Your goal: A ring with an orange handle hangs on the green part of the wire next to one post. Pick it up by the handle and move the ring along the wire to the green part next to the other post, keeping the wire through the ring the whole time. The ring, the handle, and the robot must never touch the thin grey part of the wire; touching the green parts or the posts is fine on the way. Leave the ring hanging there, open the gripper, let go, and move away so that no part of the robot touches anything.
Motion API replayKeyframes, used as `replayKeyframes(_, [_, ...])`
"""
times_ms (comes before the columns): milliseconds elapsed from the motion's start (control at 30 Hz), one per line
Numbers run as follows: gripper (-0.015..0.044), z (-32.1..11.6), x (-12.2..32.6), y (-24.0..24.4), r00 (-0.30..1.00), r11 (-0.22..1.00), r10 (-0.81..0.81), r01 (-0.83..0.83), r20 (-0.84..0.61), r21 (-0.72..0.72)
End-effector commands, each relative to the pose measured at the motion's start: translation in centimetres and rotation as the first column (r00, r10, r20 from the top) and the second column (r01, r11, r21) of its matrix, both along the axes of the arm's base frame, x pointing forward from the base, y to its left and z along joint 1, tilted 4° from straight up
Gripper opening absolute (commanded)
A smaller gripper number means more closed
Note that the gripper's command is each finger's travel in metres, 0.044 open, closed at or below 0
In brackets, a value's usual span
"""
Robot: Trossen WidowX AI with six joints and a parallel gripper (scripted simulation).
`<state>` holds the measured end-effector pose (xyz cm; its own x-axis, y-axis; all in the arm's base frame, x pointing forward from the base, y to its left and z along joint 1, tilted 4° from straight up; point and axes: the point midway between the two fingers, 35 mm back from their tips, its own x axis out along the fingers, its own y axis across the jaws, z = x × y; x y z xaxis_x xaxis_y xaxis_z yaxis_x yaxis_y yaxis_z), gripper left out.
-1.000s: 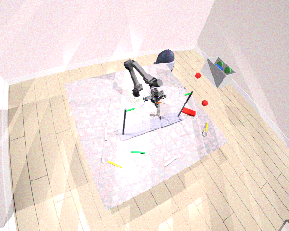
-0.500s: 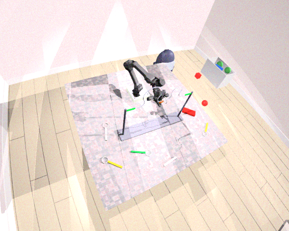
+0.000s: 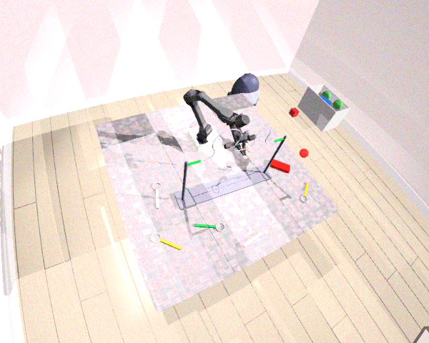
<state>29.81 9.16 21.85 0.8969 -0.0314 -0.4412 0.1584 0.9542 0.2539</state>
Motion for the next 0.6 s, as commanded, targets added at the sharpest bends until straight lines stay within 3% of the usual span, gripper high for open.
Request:
replayKeyframes(0, [-0.0150,0.5,0.1,1.8,1.000,0.994,0.011,-0.011,0.002,0.108])
replayKeyframes(567, [-0.0150,4.2,0.2,6.9,0.999,0.866,0.028,-0.044,0.040,0.499])
